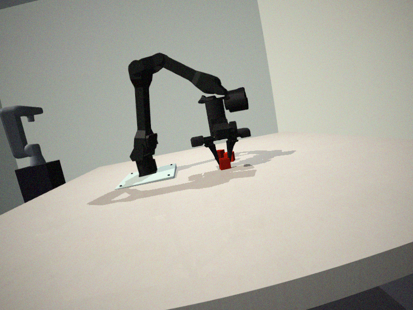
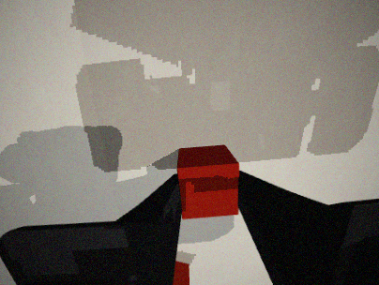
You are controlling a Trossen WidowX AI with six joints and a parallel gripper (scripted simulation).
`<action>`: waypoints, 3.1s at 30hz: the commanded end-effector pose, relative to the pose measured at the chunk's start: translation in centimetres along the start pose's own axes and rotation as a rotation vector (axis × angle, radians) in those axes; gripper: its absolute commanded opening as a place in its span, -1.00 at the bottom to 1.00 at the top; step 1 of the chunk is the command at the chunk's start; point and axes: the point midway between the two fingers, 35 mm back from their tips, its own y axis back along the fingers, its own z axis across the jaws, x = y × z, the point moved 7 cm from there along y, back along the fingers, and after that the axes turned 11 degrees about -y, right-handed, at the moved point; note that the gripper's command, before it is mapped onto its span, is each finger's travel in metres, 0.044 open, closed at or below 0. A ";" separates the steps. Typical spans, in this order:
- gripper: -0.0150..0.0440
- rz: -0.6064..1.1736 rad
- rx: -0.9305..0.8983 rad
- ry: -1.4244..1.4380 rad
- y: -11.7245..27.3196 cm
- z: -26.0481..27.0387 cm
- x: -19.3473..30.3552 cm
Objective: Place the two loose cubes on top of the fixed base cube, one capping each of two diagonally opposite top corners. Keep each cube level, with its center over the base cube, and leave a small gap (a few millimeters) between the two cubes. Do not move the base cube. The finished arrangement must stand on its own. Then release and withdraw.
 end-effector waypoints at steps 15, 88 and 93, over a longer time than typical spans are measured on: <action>-0.14 0.004 -0.003 0.004 3.4 0.5 -0.1; -0.14 0.018 -0.003 0.020 7.5 -0.1 14.9; -0.14 0.018 -0.002 0.022 7.2 -0.6 16.4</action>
